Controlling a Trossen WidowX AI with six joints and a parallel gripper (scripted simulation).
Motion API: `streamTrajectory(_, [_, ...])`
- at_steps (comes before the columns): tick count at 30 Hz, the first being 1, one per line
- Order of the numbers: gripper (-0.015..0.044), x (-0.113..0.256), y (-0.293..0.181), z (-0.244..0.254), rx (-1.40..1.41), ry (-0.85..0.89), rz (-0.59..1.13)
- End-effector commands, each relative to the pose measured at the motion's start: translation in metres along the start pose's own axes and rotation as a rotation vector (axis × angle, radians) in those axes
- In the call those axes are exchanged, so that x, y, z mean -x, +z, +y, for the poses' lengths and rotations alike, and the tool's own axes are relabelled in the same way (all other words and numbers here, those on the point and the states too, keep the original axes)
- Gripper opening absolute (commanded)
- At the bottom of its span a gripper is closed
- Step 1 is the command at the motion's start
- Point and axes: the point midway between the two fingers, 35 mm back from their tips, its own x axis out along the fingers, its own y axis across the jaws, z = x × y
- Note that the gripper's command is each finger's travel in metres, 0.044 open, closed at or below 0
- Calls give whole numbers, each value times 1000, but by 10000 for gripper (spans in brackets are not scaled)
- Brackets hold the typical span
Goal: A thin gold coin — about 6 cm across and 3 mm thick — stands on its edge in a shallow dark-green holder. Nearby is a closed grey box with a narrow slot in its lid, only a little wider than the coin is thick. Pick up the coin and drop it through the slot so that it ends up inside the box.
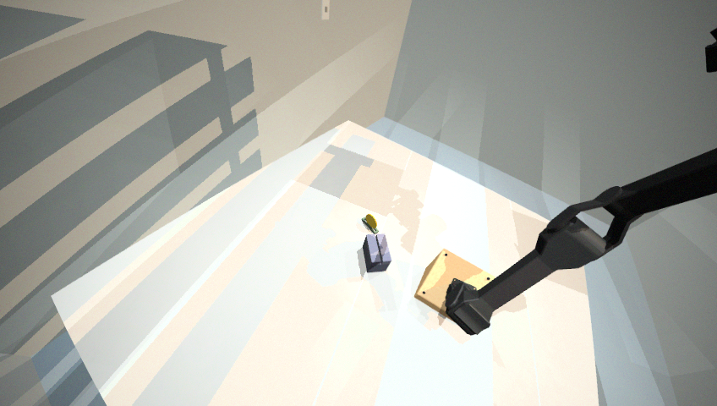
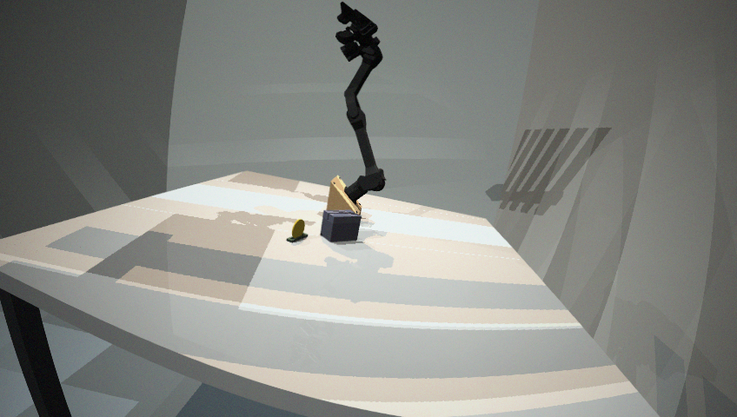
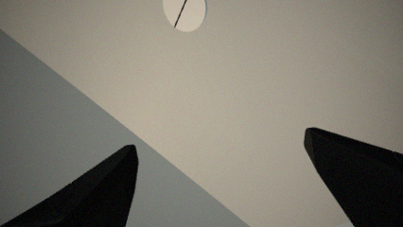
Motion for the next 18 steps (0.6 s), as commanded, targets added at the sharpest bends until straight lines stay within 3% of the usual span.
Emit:
streamTrajectory(1, [374,1,-2,-1,5,3,3])
streamTrajectory(9, [164,53,-91,-31,275,164,131])
streamTrajectory(13, [161,61,-117,-44,327,210,197])
streamTrajectory(18, [161,106,-179,-83,569,337,309])
